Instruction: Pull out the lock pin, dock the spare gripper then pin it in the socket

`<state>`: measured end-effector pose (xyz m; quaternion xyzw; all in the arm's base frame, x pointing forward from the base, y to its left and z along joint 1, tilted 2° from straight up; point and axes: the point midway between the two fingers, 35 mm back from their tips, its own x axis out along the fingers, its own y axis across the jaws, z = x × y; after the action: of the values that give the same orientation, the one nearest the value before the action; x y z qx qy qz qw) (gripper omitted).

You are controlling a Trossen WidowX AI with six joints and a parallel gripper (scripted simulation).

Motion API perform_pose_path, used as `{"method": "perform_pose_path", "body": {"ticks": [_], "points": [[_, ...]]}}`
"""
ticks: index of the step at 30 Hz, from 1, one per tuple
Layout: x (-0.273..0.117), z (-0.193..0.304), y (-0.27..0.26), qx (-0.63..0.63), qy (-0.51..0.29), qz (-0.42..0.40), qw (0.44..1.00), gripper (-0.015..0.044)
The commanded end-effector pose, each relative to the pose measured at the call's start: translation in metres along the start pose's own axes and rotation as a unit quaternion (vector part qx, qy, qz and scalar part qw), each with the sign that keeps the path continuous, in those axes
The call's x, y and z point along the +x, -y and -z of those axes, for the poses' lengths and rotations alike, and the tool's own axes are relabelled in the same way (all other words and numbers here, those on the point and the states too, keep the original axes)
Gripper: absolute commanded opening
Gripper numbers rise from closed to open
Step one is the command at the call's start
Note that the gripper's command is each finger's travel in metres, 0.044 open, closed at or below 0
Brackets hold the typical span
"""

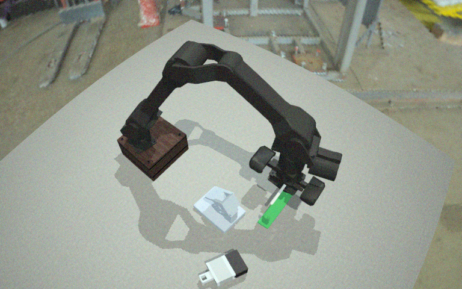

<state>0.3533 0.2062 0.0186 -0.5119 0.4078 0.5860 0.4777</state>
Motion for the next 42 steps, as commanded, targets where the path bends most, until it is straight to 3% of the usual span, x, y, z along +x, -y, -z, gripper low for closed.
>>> {"method": "perform_pose_path", "body": {"ticks": [1,17,42], "points": [[-0.01,-0.001,0.0,0.0,0.0,0.002,1.0,0.0],[-0.011,0.001,-0.005,0.002,-0.003,-0.011,1.0,0.0],[-0.029,0.055,0.009,-0.002,-0.006,-0.011,1.0,0.0]]}}
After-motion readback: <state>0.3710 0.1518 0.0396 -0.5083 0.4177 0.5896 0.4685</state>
